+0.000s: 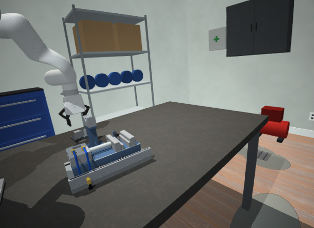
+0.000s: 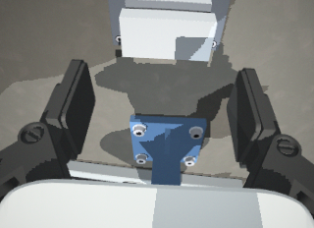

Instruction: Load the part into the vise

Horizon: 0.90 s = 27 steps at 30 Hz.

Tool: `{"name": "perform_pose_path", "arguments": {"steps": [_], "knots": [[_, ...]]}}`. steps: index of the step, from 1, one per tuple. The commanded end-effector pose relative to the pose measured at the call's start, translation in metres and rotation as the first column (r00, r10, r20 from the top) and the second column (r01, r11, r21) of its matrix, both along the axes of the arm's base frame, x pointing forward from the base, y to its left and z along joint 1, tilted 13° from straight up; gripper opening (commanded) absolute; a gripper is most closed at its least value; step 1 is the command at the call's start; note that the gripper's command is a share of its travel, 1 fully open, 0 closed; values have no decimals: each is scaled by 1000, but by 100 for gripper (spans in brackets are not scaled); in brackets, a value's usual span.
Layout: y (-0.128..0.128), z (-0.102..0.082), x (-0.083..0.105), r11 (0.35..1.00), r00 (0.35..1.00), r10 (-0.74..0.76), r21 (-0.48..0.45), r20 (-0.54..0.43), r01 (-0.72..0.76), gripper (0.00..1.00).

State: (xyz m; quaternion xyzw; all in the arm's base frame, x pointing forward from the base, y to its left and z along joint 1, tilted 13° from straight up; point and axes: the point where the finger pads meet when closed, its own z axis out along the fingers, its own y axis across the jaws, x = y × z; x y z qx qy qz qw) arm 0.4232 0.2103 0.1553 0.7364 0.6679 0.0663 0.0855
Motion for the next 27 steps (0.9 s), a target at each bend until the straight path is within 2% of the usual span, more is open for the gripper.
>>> {"name": "perform_pose_path", "arguments": {"steps": [1,8,27], "knots": [[0,-12,4,1000,1000,0,2,4,0,89],[0,-26,7,1000,1000,0,2,4,0,89],[-1,-47,12,1000,1000,0,2,4,0,89]]}}
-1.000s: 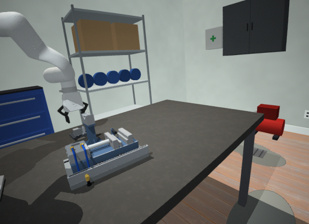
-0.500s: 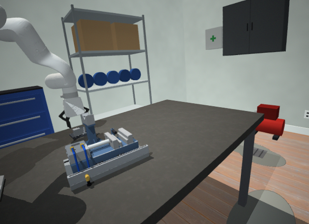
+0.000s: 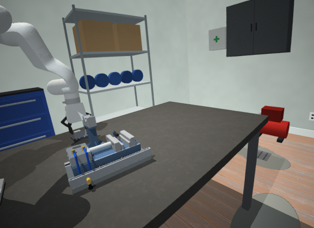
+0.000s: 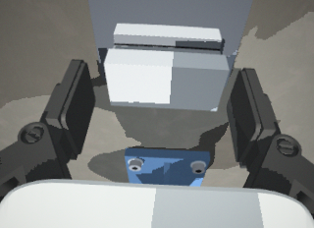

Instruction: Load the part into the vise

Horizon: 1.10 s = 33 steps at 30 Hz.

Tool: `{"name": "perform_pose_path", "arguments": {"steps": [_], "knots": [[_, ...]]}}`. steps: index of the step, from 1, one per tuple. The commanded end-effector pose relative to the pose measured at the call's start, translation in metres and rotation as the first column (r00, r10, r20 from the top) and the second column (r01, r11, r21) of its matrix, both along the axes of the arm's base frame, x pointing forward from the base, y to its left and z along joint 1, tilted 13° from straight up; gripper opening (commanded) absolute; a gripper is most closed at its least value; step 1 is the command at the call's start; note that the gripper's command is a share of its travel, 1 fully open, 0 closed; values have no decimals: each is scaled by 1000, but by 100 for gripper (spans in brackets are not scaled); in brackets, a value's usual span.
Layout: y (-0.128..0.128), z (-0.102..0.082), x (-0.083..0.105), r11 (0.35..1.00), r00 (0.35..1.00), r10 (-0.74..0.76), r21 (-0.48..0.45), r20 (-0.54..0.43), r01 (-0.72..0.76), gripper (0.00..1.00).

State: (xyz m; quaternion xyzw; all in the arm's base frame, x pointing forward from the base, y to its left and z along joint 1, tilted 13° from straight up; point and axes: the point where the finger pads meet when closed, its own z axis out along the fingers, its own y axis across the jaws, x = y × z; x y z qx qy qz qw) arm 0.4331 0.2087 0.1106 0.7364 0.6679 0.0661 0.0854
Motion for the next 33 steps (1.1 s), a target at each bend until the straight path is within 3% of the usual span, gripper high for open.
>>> {"name": "perform_pose_path", "arguments": {"steps": [1,33], "knots": [[1,-4,3,1000,1000,0,2,4,0,89],[0,-14,5,1000,1000,0,2,4,0,89]]}}
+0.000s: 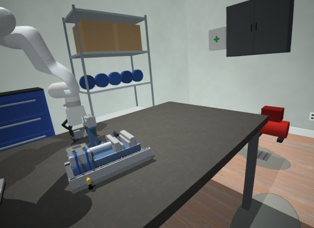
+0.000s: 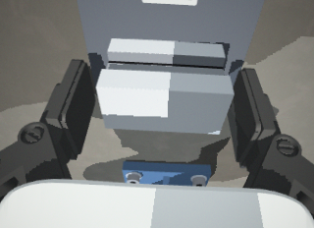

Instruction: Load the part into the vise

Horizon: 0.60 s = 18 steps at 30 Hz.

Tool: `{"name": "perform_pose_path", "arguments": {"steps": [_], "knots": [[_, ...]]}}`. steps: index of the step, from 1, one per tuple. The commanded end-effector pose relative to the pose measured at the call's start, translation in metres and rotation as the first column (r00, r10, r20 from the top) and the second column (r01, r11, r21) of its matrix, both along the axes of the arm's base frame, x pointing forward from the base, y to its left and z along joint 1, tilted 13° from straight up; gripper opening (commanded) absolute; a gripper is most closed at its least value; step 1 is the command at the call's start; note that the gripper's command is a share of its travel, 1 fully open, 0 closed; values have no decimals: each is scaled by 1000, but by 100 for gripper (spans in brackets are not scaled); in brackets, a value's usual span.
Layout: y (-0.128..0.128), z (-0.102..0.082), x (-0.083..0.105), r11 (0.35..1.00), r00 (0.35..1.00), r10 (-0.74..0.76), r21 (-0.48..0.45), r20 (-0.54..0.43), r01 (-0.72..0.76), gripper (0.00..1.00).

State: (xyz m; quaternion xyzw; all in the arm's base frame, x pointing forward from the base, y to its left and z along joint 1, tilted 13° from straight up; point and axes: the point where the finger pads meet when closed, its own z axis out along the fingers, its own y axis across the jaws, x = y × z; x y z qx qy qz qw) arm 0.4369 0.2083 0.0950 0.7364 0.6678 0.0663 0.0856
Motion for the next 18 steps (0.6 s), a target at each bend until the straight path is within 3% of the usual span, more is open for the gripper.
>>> {"name": "perform_pose_path", "arguments": {"steps": [1,9,10,18], "knots": [[1,2,1,1000,1000,0,2,4,0,89],[1,2,1,1000,1000,0,2,4,0,89],[1,2,1,1000,1000,0,2,4,0,0],[1,2,1,1000,1000,0,2,4,0,0]]}}
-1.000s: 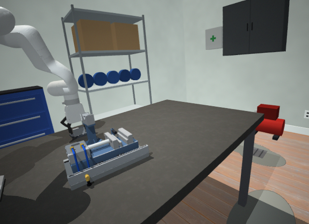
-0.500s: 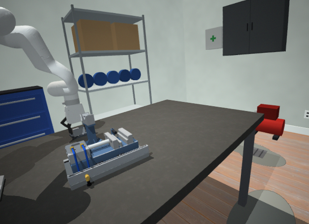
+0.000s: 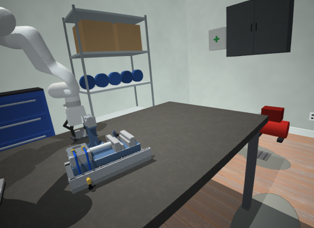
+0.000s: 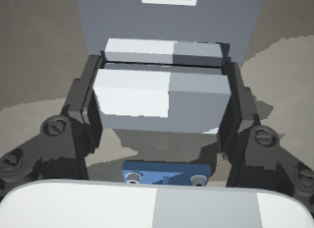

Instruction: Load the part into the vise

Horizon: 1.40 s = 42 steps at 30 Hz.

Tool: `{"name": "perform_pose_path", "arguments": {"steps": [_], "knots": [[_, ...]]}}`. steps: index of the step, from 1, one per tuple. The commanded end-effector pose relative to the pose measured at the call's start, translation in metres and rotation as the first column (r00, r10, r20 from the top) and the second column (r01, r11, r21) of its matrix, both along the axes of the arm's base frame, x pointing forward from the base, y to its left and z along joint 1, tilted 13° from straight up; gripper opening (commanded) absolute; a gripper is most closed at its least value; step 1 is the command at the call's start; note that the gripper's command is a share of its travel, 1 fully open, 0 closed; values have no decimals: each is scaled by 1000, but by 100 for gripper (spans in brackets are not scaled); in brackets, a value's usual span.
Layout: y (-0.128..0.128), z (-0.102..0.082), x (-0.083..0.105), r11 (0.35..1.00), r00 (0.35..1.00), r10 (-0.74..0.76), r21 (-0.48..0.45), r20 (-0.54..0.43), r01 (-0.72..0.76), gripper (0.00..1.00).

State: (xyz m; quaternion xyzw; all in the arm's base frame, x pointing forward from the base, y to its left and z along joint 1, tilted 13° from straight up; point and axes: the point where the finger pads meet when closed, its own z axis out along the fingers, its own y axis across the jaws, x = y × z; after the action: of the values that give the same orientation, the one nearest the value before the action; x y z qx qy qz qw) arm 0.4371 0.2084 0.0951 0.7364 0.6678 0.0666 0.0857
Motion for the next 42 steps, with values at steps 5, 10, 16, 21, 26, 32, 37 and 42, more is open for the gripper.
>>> {"name": "perform_pose_path", "arguments": {"steps": [5,10,16,21,26,32,37,42], "knots": [[1,1,1,1000,1000,0,2,3,0,0],[1,1,1,1000,1000,0,2,3,0,0],[1,1,1,1000,1000,0,2,3,0,0],[1,1,1,1000,1000,0,2,3,0,0],[1,1,1,1000,1000,0,2,3,0,0],[1,2,1,1000,1000,0,2,3,0,0],[1,4,0,1000,1000,0,2,3,0,0],[1,9,-1,1000,1000,0,2,3,0,0]]}}
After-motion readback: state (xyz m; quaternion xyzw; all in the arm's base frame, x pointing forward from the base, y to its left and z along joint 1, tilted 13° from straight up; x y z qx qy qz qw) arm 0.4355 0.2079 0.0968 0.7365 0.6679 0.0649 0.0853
